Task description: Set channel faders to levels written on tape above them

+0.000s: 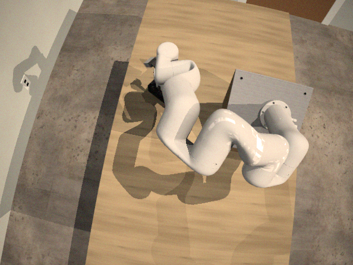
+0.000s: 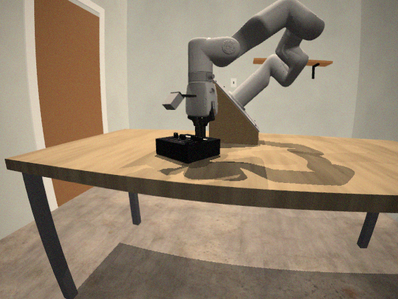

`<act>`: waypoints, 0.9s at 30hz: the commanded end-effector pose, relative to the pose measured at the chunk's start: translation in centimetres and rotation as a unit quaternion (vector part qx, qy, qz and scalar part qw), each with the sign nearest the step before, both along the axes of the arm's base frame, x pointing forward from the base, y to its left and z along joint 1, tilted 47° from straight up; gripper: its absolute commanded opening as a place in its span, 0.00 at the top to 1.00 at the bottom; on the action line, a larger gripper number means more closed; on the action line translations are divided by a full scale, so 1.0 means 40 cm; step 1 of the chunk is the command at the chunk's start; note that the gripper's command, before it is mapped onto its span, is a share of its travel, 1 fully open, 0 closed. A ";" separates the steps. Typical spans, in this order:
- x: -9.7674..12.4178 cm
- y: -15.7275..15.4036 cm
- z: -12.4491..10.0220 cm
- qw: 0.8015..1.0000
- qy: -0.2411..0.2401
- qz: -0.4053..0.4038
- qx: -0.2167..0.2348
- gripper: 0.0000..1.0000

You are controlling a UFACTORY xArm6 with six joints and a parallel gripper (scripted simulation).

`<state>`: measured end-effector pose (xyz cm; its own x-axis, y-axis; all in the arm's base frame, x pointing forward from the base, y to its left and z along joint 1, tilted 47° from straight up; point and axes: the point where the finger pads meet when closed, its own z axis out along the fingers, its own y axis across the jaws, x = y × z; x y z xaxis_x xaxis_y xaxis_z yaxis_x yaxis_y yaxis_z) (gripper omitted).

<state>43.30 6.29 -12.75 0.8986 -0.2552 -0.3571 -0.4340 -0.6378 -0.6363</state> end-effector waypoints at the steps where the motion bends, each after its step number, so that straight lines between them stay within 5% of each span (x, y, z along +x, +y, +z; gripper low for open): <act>1: 0.009 -0.004 0.000 1.000 -0.002 -0.001 -0.001 1.00; 27: 0.042 -0.014 -0.013 1.000 -0.002 -0.001 -0.001 1.00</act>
